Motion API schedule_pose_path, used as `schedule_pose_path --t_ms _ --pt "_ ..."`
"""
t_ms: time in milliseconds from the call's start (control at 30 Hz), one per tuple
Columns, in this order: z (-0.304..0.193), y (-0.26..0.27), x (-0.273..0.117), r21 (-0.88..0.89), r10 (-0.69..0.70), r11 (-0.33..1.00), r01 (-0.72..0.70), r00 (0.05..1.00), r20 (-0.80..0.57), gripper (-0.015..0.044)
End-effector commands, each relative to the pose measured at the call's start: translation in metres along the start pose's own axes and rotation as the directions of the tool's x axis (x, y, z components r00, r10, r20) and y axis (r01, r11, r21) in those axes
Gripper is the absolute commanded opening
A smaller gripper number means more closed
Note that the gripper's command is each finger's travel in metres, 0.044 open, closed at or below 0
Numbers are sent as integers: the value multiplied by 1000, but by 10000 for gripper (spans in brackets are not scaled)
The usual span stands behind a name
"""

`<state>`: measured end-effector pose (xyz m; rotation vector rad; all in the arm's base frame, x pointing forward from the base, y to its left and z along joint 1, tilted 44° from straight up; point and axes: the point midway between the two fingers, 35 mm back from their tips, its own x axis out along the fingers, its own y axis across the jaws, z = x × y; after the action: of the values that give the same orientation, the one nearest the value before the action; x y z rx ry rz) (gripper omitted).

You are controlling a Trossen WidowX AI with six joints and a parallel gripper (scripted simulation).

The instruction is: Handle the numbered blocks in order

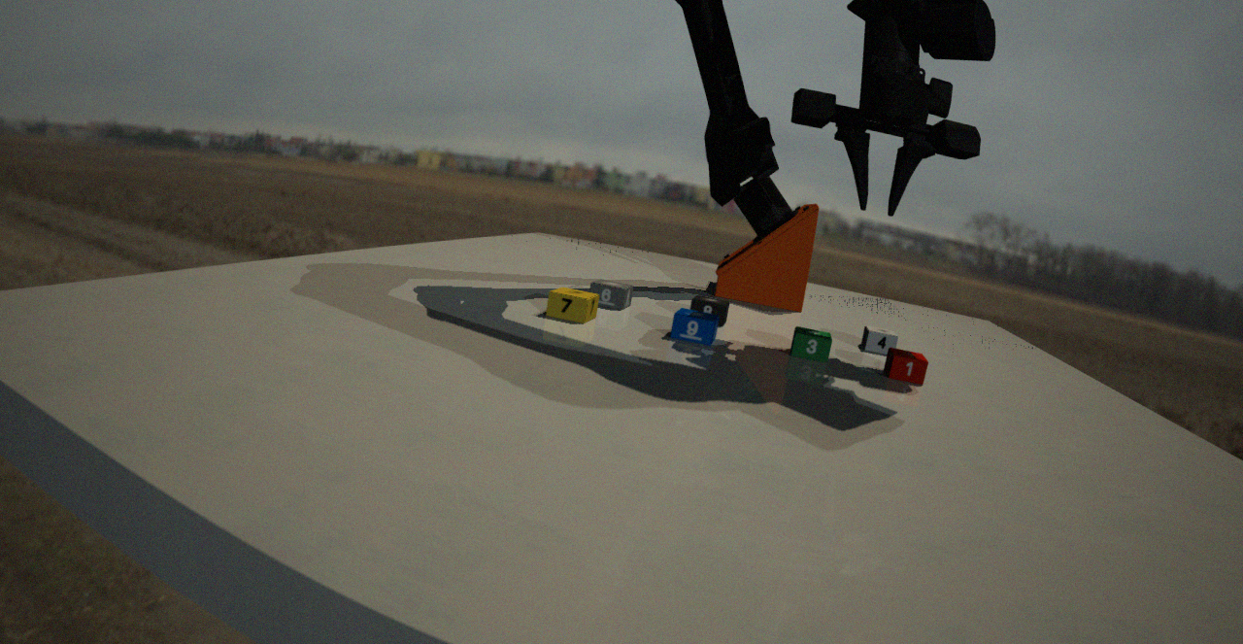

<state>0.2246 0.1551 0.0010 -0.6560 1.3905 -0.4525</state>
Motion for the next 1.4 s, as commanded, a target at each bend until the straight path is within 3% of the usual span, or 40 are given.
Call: schedule_pose_path --t_ms 0,333,567,800,933,1367 --pt "23 -65 -3 13 14 1000 -14 1000 0 120" --pt "16 -224 0 23 -31 999 31 1000 -3 120" --pt "16 -226 0 23 -32 999 32 999 -3 120" --pt "16 -229 78 24 -35 999 35 999 -2 304" --pt "15 -229 80 24 -35 999 35 999 -2 400" --pt "16 -229 96 24 -35 999 35 999 -2 400"
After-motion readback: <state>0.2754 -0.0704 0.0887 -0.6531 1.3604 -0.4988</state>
